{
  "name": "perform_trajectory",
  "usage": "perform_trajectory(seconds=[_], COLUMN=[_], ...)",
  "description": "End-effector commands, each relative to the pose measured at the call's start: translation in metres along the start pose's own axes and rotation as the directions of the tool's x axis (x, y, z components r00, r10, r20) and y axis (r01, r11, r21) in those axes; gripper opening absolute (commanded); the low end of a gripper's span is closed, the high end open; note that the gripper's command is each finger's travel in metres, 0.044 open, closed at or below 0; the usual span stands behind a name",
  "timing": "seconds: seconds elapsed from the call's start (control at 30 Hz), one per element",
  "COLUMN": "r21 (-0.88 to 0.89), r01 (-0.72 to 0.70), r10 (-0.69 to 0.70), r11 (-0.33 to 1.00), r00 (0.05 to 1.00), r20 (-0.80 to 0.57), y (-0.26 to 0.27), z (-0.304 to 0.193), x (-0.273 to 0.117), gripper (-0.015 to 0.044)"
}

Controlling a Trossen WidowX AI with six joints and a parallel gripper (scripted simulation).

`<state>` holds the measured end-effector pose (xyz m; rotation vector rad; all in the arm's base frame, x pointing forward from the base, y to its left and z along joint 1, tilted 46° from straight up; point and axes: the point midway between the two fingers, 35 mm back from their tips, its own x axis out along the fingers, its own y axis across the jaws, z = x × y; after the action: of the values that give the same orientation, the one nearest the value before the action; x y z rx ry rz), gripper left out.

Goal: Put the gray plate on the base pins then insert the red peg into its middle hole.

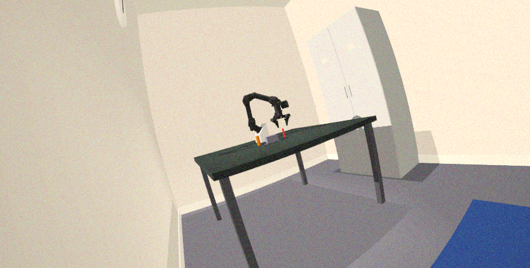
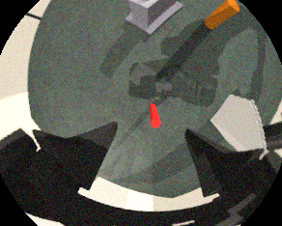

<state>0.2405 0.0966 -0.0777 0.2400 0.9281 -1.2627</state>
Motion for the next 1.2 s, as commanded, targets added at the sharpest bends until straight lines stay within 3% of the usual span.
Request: perform_trajectory(seconds=[0.0, 0.97, 1.17], r21=[-0.008, -0.007, -0.007], r01=[0.011, 0.012, 0.012], r10=[-0.011, -0.012, -0.012], r11=[1.000, 1.000, 1.000], r00=[1.000, 1.000, 1.000], r20=[0.006, 0.008, 0.008], y=[-0.003, -0.005, -0.005], z=[0.001, 0.002, 0.002], x=[0.009, 0.054, 0.054], gripper=[0.0440, 0.0440, 0.0282])
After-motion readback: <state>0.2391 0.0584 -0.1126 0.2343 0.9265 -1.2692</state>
